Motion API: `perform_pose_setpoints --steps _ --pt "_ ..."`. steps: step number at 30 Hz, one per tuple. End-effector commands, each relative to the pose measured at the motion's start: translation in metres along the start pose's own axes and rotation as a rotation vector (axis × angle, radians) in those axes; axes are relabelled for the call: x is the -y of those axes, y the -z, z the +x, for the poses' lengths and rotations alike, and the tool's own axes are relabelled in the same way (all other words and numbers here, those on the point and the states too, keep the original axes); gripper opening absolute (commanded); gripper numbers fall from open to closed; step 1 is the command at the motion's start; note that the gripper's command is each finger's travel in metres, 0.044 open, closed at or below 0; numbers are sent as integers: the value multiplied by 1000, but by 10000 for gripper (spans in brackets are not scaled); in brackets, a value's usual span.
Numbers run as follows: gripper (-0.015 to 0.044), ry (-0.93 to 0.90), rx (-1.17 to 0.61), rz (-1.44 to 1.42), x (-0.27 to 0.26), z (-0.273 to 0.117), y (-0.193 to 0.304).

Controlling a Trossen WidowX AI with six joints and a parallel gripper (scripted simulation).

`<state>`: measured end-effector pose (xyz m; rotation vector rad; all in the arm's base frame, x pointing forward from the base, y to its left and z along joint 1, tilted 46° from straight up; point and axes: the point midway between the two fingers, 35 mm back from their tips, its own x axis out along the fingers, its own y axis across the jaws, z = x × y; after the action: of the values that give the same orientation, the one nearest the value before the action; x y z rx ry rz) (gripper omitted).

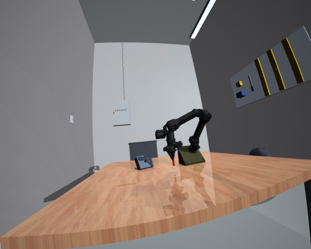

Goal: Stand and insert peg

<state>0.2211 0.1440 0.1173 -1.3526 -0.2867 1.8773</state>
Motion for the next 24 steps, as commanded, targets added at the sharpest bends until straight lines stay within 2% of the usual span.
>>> perform_pose_setpoints --steps 1,10,24 --pt "0 -1 -1 1 0 -17 2" --pt "0 5 5 3 1 -47 1" --pt "0 -95 -59 -32 -8 -40 16"
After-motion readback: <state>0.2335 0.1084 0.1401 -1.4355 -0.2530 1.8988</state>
